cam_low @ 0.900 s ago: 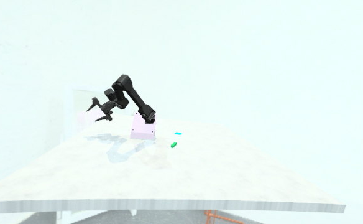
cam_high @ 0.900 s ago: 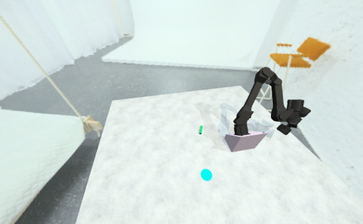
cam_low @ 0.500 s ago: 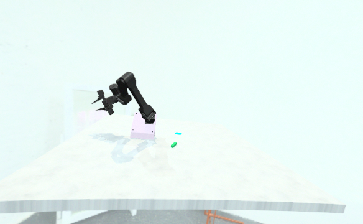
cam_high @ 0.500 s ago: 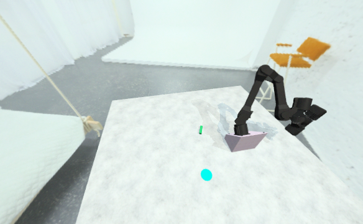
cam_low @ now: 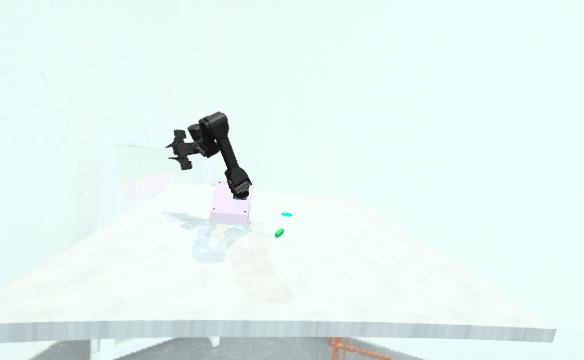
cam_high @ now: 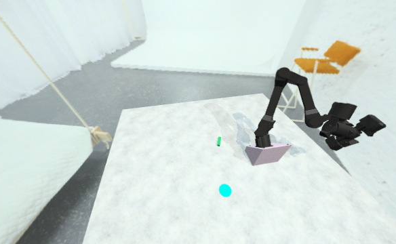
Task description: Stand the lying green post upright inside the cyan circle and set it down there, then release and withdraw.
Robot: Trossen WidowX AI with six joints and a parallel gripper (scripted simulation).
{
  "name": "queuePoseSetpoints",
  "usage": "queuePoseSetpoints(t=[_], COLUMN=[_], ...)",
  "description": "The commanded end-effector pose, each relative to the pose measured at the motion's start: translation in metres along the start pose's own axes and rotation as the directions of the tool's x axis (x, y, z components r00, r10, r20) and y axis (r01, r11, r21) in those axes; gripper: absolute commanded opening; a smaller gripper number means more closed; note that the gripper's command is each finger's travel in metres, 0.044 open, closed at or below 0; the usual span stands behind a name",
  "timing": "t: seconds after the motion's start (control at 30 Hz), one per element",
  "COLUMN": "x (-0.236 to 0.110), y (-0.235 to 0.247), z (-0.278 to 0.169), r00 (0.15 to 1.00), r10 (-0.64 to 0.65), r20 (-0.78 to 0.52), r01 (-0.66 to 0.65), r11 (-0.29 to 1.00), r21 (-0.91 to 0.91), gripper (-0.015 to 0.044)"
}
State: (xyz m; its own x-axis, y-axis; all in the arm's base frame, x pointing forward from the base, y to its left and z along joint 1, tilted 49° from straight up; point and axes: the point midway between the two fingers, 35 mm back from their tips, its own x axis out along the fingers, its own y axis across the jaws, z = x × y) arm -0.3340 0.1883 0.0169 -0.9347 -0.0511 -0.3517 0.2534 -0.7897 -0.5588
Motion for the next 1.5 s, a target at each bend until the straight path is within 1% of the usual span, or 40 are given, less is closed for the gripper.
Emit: queuePoseSetpoints(t=[0.0, 0.33, 0.53, 0.73, 1.1, 1.47], x=[-0.01, -0.057, -0.092, -0.131, -0.21, -0.29], y=[-0.017, -0.048, -0.06, -0.065, -0.059, -0.034], z=[-0.018, -0.077, -0.109, -0.138, -0.18, -0.202], r00=[0.996, 0.938, 0.873, 0.792, 0.613, 0.423], r10=[-0.047, -0.136, -0.162, -0.165, -0.112, 0.01], r20=[-0.075, -0.32, -0.459, -0.588, -0.782, -0.906], r01=[0.05, 0.199, 0.296, 0.394, 0.569, 0.722], r11=[0.998, 0.964, 0.925, 0.873, 0.75, 0.6], r21=[0.044, 0.175, 0.238, 0.287, 0.339, 0.344], gripper=[0.0233, 0.0233, 0.0233, 0.0233, 0.0233, 0.0233])
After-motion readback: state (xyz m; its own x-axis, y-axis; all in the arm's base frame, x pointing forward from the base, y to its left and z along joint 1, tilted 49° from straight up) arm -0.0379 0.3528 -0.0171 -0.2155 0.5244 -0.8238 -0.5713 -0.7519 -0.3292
